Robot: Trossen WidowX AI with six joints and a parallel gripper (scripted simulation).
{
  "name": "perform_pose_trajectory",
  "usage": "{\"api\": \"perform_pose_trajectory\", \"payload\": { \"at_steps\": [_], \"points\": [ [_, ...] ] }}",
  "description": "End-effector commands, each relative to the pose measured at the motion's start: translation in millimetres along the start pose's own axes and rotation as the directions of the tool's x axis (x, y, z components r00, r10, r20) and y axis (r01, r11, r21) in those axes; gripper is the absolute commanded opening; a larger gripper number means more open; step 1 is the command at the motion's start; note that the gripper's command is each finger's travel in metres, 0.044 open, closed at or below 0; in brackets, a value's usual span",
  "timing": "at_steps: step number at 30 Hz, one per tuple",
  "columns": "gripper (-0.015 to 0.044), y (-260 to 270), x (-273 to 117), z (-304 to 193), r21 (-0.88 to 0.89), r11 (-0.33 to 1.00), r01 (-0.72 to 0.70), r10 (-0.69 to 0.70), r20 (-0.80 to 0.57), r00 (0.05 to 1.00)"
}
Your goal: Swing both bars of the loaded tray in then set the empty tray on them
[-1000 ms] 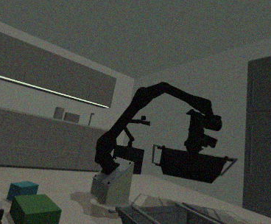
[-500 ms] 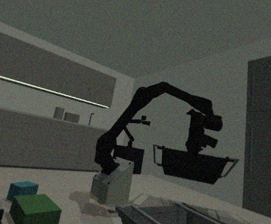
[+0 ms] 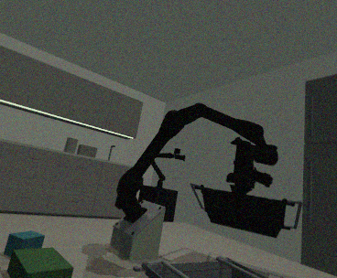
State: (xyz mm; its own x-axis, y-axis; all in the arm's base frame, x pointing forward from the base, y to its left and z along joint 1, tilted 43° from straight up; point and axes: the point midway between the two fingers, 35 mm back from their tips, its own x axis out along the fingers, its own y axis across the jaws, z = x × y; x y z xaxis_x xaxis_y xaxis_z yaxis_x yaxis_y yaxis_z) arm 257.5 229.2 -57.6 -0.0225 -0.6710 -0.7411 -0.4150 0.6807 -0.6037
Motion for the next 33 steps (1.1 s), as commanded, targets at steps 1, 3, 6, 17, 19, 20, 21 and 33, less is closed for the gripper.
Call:
{"api": "perform_pose_trajectory", "payload": {
  "at_steps": [1,3,6,17,19,20,21,33],
  "points": [
    [0.0000,-7,-8,2,0.072,0.997,-0.015,0.014,0.019,1.000],
    [0.0000,-11,-9,2,0.106,0.994,-0.016,0.014,0.019,1.000],
    [0.0000,-17,-9,3,0.157,0.987,-0.018,0.015,0.020,1.000],
    [0.0000,-38,-11,6,0.340,0.940,-0.023,0.017,0.022,1.000],
    [0.0000,-42,-11,6,0.372,0.928,-0.024,0.017,0.022,1.000],
    [0.0000,-44,-11,6,0.388,0.922,-0.025,0.017,0.022,1.000],
    [0.0000,-46,-11,6,0.403,0.915,-0.025,0.017,0.022,1.000],
    [0.0000,-69,-12,7,0.582,0.813,-0.028,0.018,0.024,1.000]
  ]
}}
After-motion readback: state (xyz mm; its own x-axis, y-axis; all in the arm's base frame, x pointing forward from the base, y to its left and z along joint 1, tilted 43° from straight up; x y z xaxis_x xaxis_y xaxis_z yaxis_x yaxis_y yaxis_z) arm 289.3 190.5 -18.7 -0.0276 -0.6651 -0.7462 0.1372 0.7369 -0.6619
